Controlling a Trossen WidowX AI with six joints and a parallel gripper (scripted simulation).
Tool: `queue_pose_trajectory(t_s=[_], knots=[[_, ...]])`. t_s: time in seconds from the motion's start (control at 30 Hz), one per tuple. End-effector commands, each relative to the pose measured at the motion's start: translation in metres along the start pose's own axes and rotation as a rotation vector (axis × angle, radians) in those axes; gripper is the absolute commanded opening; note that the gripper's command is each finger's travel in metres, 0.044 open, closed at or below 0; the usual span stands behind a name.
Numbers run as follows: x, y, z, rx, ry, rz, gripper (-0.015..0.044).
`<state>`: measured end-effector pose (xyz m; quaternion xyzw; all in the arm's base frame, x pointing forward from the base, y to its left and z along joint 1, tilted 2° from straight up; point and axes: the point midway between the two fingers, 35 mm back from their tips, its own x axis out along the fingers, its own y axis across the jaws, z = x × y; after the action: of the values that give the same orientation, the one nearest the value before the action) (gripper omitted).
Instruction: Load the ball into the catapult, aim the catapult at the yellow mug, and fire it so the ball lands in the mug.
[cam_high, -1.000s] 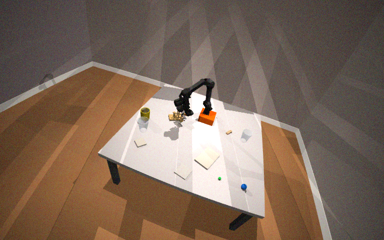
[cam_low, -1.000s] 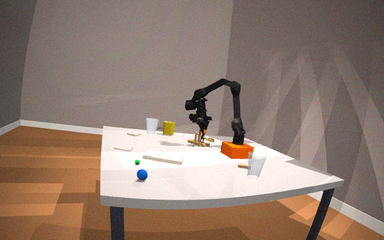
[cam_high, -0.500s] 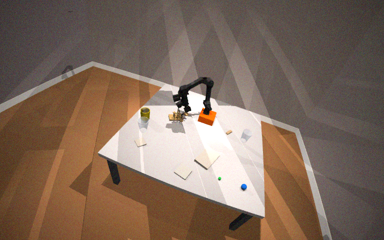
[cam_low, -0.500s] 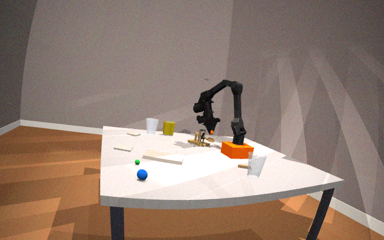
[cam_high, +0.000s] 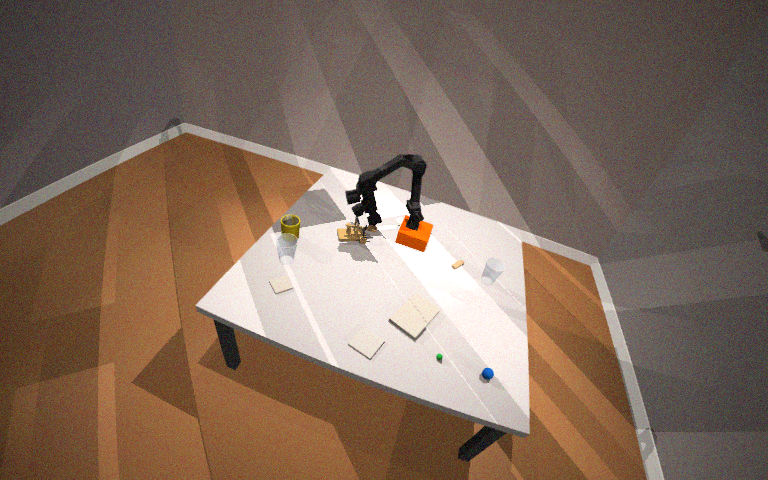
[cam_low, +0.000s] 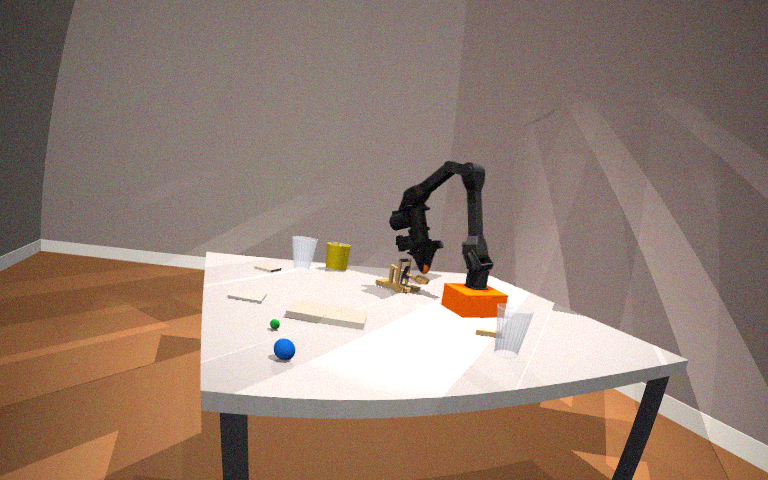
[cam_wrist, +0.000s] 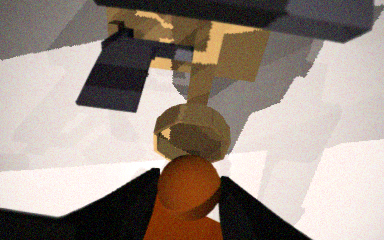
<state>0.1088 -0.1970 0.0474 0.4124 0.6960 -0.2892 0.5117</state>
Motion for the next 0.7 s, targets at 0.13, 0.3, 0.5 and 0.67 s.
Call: queue_pose_trajectory(t_s=[0.13,0.3,0.5,0.67], knots=[[0.0124,0.0008,0.0020,-0.002,0.010,0.006,0.0000],[0.0096,-0.0002,0.0035,0.000,-0.002,0.000,0.0000],[0.0096,-0.0002,0.0035,0.000,-0.002,0.000,0.0053],[0.0096,-0.0002,0.0035,0.000,-0.002,0.000,0.0184]])
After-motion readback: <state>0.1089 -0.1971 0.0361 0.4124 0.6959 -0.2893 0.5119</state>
